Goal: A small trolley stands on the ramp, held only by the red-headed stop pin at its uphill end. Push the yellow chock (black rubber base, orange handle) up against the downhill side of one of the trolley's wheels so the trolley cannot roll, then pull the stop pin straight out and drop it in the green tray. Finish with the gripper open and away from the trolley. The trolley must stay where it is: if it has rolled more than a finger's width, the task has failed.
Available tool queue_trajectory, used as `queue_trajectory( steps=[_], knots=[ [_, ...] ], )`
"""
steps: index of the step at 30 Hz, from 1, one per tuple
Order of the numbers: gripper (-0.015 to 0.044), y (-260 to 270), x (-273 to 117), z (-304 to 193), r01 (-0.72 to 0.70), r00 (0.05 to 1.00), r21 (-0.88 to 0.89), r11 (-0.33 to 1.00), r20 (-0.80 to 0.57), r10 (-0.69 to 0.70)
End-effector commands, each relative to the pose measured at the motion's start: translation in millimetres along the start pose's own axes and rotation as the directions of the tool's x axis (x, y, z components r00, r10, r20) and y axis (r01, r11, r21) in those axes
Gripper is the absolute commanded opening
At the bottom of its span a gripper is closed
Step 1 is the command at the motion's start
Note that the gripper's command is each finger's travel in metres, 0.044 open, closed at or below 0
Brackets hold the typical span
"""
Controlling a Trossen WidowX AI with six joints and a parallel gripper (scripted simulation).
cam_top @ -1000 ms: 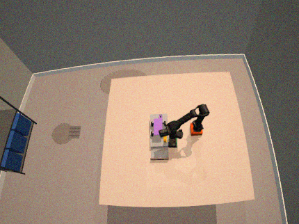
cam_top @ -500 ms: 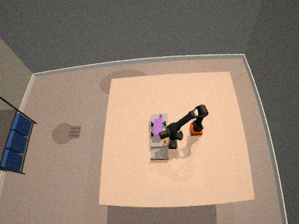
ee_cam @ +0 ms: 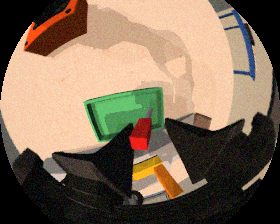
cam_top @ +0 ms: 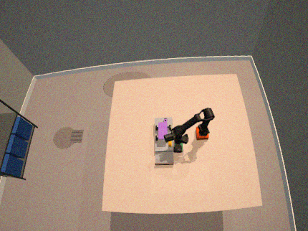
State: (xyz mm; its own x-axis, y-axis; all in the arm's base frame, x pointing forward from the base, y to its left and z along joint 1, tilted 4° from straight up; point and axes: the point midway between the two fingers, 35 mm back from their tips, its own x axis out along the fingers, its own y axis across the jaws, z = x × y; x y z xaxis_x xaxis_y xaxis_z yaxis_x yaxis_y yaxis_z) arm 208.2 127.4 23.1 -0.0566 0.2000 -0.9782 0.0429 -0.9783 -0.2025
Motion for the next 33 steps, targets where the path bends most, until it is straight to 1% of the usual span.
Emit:
queue_trajectory(
  steps=[1, 33],
  knots=[
    [0.019, 2.9, 1.1, 0.4, 0.003, 1.0, -0.003, 1.0, 0.001, -0.003],
    [0.019, 21.3, 6.9, -0.6, 0.001, 1.0, -0.003, 1.0, 0.001, -0.001]
  ],
)
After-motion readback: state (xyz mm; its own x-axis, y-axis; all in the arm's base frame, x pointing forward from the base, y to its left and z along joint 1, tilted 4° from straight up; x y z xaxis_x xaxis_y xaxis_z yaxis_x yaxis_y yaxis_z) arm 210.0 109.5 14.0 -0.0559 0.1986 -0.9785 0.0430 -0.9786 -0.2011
